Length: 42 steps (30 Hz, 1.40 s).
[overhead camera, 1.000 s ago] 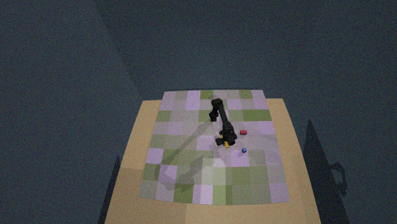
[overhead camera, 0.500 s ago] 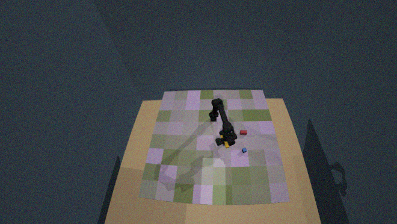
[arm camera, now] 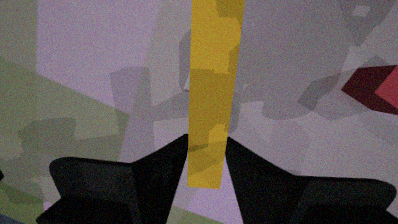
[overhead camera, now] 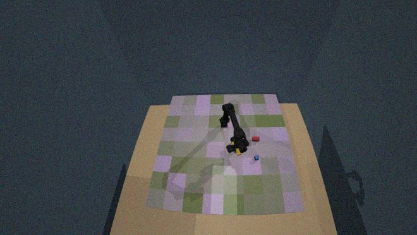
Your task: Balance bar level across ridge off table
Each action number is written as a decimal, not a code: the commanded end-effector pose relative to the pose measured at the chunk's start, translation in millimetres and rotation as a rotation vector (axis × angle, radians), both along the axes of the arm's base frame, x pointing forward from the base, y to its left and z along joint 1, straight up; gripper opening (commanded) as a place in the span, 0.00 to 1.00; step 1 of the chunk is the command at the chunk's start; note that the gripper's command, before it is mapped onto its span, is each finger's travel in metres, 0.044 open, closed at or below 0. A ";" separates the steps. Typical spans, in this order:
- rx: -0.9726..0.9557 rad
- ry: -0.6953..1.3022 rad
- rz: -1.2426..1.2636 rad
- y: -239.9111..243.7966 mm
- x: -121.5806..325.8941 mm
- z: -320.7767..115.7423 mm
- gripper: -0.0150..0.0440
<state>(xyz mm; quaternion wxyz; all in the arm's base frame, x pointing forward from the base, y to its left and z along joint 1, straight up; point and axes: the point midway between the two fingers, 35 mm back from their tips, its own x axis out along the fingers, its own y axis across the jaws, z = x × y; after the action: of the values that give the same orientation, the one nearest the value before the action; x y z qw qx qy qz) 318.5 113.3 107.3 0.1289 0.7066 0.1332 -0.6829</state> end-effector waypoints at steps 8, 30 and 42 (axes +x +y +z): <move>0.000 0.000 0.000 0.0 0.0 0.0 0.55; 0.000 0.000 0.000 0.0 0.0 0.0 0.61; 0.000 0.000 0.000 0.1 0.3 1.7 1.00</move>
<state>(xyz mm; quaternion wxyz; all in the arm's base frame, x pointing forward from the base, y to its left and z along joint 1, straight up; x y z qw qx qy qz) 318.5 113.3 107.4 0.1289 0.7065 0.1331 -0.6830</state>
